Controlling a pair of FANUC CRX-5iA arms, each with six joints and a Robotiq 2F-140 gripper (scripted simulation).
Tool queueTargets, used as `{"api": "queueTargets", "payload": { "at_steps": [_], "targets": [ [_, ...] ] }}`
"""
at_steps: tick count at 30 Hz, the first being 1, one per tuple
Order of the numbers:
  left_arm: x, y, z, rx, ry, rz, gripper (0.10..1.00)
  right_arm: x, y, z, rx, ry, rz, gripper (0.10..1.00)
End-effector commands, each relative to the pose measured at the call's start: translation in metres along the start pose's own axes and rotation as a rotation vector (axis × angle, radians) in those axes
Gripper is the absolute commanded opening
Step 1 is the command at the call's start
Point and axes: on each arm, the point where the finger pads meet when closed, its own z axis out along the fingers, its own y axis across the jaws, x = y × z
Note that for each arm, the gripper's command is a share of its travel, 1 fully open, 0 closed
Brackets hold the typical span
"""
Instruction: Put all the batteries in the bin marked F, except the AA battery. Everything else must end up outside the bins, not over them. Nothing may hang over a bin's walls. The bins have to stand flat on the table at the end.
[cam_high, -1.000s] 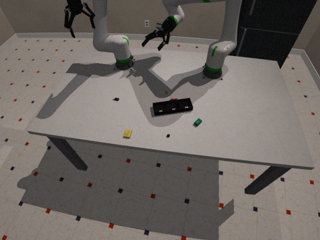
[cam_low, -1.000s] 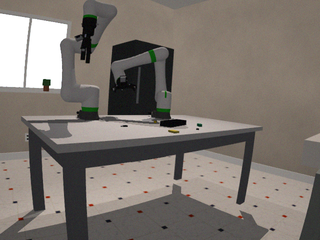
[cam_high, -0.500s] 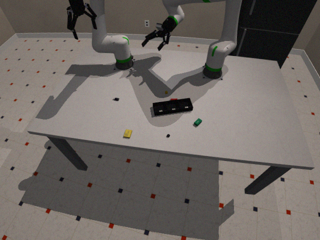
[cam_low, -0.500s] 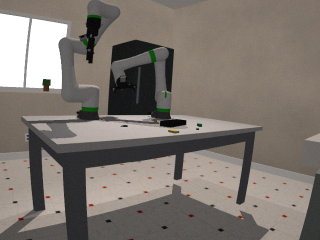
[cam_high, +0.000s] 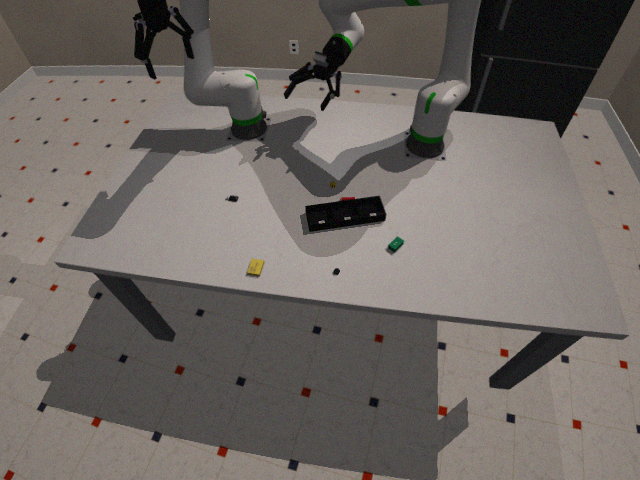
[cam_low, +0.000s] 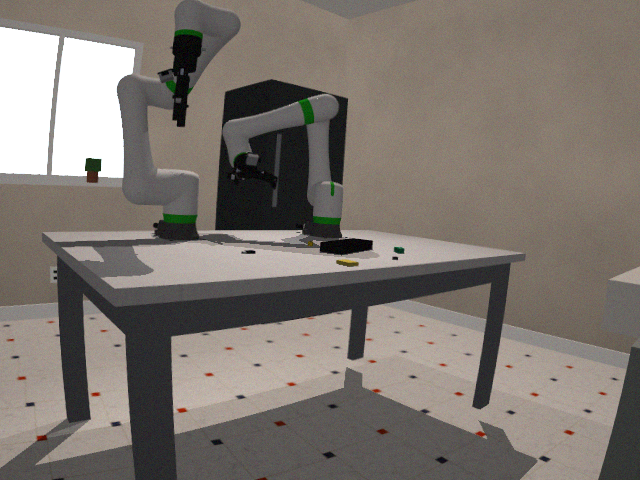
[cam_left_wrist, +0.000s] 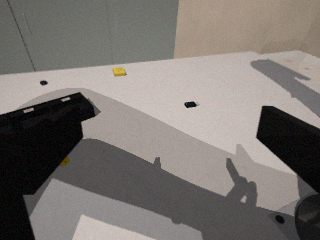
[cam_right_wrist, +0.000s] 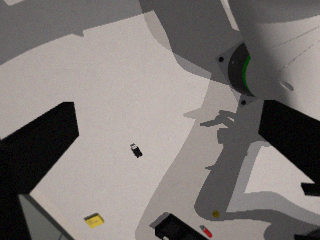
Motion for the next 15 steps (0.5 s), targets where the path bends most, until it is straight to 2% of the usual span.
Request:
{"api": "queueTargets", "payload": {
  "at_steps": [1, 4, 15],
  "targets": [
    [0.000, -0.003, 0.004, 0.024, -0.007, -0.082, 1.000, 0.000, 0.000, 0.000, 0.001, 0.000, 0.000, 1.000],
    [-0.003, -0.018, 0.018, 0.079, -0.028, -0.226, 1.000, 0.000, 0.000, 0.000, 0.001, 0.000, 0.000, 1.000],
    [-0.009, -0.046, 0.040, 0.239, -0.057, -0.615, 1.000, 0.000, 0.000, 0.000, 0.001, 0.000, 0.000, 1.000]
  ]
}}
